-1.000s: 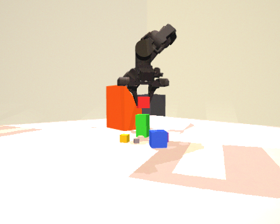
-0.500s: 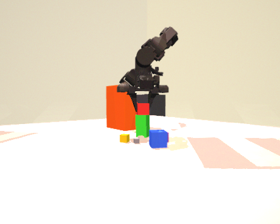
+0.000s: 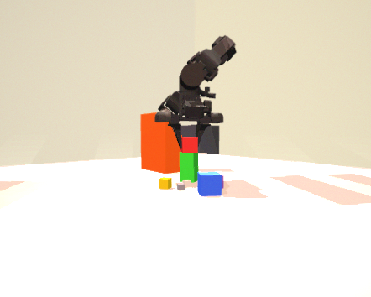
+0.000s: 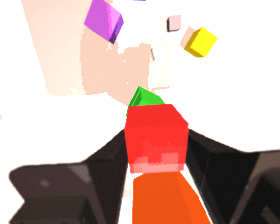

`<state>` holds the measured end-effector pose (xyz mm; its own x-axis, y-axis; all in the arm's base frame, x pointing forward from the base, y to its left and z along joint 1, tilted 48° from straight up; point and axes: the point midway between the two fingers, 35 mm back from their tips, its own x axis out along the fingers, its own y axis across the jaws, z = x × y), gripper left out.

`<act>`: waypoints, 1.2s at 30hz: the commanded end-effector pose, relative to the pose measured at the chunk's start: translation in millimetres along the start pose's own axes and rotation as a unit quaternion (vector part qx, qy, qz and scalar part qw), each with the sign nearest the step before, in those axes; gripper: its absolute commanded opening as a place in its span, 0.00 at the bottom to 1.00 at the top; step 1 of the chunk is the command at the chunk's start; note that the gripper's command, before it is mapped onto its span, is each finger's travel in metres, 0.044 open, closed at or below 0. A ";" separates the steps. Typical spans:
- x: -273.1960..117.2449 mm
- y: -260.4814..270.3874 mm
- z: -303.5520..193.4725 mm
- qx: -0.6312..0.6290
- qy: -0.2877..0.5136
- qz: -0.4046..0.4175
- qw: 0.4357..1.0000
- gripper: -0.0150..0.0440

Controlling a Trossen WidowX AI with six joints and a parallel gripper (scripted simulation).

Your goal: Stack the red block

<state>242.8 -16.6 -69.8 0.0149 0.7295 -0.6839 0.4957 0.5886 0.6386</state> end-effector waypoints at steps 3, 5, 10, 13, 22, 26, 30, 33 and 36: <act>-2.0 0.7 0.1 0.002 0.000 0.003 1.000 0.25; -0.2 -0.2 0.1 0.001 0.000 0.000 1.000 0.34; -0.2 -0.2 0.1 0.001 0.000 0.000 1.000 0.57; -0.2 -0.2 0.1 0.001 0.000 0.000 1.000 0.70; -0.2 -0.2 0.1 0.001 0.000 0.000 1.000 1.00; -0.2 -0.2 0.1 0.001 0.000 0.000 1.000 1.00; -0.2 -0.2 0.1 0.001 0.000 0.000 1.000 1.00; -0.2 -0.2 0.1 0.001 0.000 0.000 1.000 1.00; -0.2 -0.2 0.1 0.001 0.000 0.000 1.000 1.00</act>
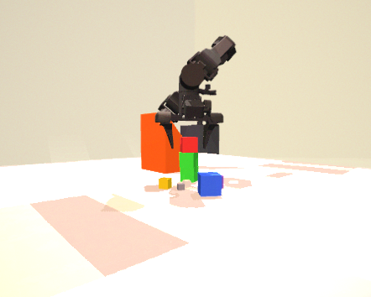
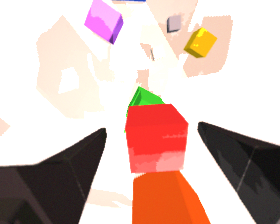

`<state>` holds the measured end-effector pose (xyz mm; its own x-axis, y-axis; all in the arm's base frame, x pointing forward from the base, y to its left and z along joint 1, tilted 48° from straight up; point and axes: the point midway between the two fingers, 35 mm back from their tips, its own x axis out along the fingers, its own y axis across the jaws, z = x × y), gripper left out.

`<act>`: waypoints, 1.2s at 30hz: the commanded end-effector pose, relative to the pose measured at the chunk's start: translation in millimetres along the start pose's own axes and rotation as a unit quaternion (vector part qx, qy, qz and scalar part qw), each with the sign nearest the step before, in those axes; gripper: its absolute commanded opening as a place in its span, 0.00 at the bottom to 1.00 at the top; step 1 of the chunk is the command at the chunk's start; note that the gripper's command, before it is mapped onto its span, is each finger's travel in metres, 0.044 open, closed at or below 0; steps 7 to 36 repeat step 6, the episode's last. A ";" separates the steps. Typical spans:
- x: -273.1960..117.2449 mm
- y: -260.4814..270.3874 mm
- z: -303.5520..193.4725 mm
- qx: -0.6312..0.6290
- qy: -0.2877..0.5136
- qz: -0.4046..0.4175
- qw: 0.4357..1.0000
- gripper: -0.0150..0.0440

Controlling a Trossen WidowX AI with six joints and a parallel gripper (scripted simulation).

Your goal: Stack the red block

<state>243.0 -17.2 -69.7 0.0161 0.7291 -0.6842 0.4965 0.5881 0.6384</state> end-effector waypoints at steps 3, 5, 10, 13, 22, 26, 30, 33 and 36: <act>0.2 0.0 -0.2 0.000 0.000 0.000 1.000 1.00; 0.2 0.0 -0.2 0.000 0.000 0.000 1.000 1.00; 0.2 0.0 -0.2 0.000 0.000 0.000 1.000 1.00; 0.2 0.0 -0.2 0.000 0.000 0.000 1.000 1.00; 0.2 0.0 -0.2 0.000 0.000 0.000 1.000 1.00; 0.2 0.0 -0.2 0.000 0.000 0.000 1.000 1.00; 0.2 0.0 -0.2 0.000 0.000 0.000 1.000 1.00; 0.2 0.0 -0.2 0.000 0.000 0.000 1.000 1.00; 0.2 0.0 -0.2 0.000 0.000 0.000 1.000 1.00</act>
